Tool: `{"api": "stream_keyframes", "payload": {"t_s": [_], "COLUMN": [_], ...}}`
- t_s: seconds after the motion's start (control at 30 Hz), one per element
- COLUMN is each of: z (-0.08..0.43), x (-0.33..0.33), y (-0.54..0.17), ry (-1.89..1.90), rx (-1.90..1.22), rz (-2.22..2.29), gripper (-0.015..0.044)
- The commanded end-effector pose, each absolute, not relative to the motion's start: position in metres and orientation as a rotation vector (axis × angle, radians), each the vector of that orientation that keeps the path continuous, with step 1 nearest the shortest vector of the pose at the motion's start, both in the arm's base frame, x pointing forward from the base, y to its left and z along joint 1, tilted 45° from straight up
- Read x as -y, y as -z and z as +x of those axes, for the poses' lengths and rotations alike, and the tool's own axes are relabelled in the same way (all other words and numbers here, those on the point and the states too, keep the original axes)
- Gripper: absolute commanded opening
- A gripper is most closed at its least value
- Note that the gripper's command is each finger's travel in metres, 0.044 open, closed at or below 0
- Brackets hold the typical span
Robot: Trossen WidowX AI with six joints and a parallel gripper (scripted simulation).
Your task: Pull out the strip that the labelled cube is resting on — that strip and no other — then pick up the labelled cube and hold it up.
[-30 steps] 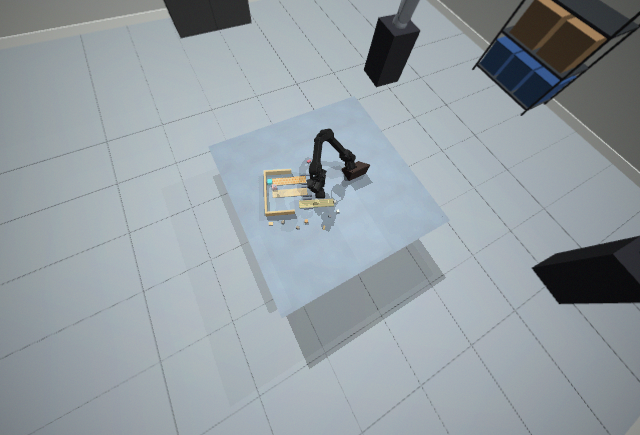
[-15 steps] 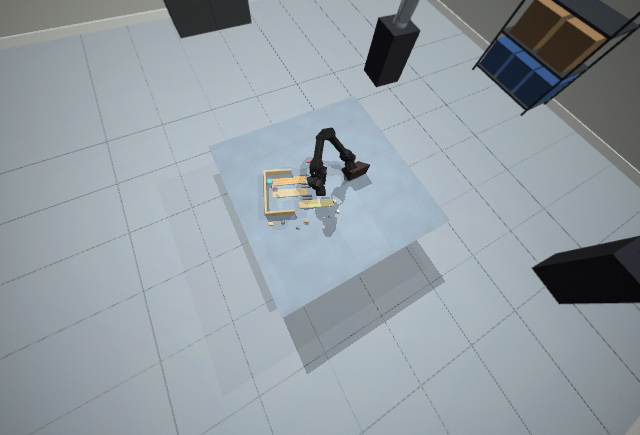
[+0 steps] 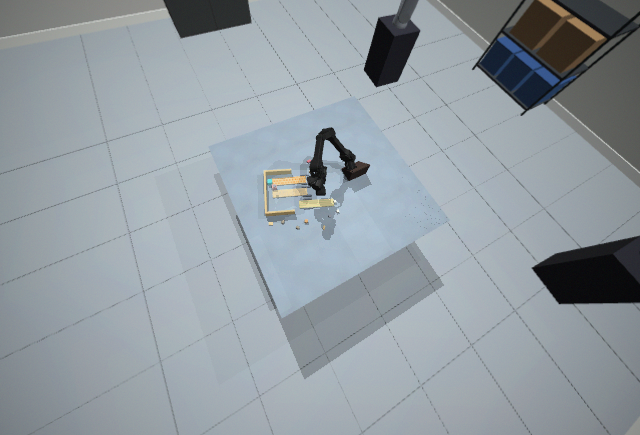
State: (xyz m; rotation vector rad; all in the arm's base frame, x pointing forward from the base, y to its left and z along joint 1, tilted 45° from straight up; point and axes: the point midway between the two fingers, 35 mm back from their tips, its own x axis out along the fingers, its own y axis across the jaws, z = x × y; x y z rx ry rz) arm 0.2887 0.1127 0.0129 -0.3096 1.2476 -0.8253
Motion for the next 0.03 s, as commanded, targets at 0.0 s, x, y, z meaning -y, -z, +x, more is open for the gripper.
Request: {"api": "stream_keyframes", "payload": {"t_s": [0.0], "z": [0.2884], "x": [-0.1134], "y": [-0.0136], "ry": [0.827], "rx": [-1.248], "rz": [-0.301], "gripper": [0.0000]}}
